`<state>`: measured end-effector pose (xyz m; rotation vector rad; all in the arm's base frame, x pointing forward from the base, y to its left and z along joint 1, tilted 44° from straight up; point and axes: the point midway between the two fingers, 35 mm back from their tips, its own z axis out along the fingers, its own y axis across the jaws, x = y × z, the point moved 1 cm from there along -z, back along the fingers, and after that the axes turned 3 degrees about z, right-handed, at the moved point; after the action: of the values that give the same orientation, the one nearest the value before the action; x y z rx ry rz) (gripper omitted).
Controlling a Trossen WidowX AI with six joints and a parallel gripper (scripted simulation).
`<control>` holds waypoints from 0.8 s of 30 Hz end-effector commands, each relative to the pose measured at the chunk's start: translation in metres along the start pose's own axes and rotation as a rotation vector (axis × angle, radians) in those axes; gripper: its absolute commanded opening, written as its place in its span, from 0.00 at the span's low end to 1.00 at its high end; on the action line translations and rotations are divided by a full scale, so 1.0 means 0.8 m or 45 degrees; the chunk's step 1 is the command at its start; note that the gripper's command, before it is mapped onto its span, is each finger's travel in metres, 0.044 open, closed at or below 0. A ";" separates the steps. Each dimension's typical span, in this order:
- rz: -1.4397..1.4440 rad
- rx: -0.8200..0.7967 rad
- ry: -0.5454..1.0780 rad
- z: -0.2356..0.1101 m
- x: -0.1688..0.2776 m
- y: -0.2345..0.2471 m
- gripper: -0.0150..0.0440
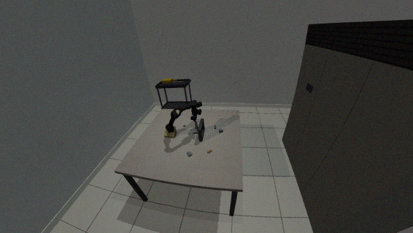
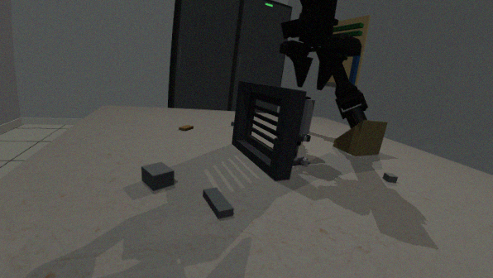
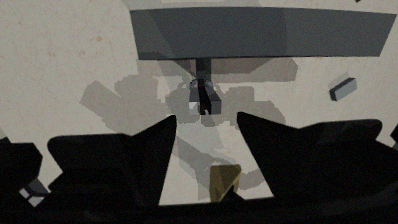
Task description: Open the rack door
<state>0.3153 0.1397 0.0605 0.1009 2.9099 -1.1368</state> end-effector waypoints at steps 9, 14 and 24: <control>0.004 0.007 0.000 0.025 -0.003 0.001 0.75; 0.005 0.007 0.000 0.035 -0.004 0.001 0.75; 0.005 0.008 -0.001 0.056 -0.004 0.000 0.75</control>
<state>0.3197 0.1168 0.0337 0.1112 2.9019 -1.1299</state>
